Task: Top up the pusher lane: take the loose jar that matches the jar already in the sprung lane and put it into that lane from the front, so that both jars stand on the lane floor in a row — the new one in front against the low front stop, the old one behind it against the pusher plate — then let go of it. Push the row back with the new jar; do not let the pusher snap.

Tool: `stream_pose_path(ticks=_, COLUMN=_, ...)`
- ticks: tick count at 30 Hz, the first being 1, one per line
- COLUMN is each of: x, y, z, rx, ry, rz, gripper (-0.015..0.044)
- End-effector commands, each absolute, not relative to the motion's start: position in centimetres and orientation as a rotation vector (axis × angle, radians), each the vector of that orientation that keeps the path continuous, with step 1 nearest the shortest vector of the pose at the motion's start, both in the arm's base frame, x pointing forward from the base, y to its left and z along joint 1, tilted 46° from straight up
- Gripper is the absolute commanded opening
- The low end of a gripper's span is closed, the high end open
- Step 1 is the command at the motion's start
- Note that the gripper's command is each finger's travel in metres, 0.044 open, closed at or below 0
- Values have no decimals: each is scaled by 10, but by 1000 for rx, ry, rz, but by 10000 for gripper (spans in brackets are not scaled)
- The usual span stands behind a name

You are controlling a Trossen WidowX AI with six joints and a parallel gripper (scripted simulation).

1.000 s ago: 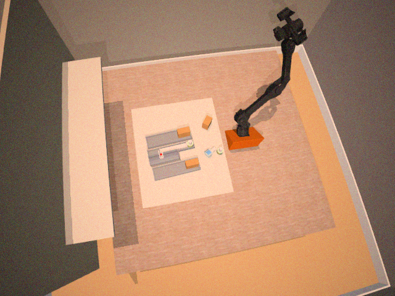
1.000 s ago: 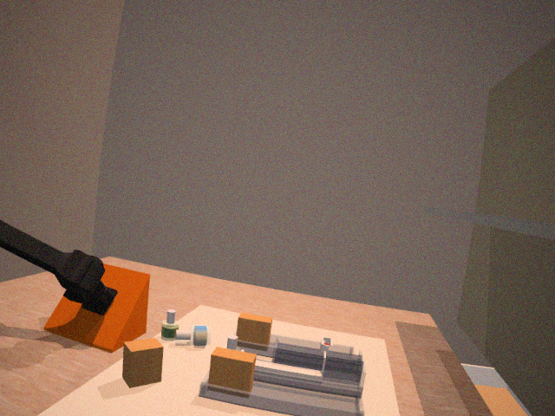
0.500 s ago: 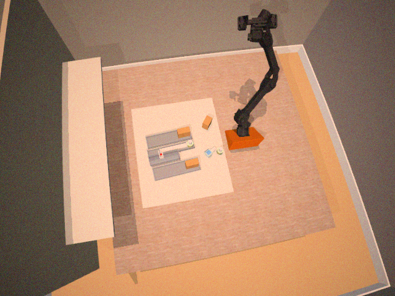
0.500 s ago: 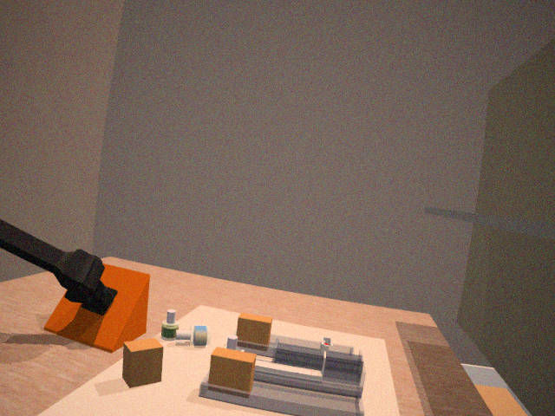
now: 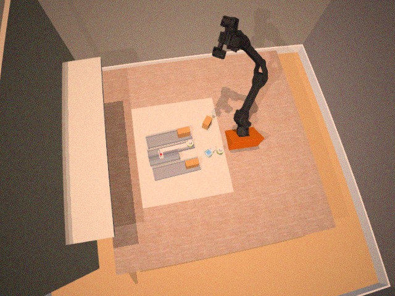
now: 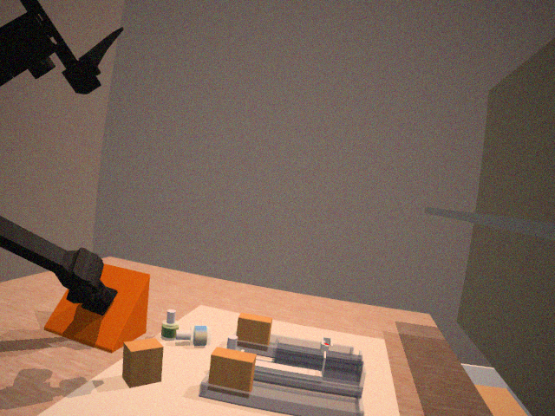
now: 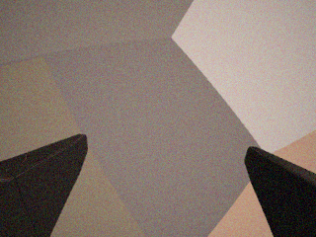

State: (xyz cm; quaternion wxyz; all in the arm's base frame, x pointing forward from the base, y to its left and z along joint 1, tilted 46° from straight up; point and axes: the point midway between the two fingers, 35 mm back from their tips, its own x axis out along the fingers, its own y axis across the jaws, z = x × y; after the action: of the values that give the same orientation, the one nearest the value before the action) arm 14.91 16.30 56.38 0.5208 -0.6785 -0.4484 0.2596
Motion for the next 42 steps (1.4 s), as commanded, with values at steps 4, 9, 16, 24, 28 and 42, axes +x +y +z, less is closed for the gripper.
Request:
stream_pose_path(ticks=4, x=226, y=199, z=480, rx=-1277, ry=-568, rz=947, gripper=440)
stream_pose_path(ticks=9, x=260, y=221, z=411, rx=-1060, ry=-191, rz=1067, gripper=440)
stream_pose_path(ticks=16, x=282, y=242, z=302, rx=-792, ry=370, rz=1086, gripper=440)
stream_pose_path(ticks=24, x=271, y=244, z=181, rx=-587, ry=957, rz=881, gripper=440)
stream_pose_path(ticks=28, x=253, y=234, z=127, rx=-531, ry=1201, rz=697, gripper=440)
stream_pose_path(ticks=42, x=169, y=147, z=5, rx=-586, ry=1564, rz=-233, gripper=440)
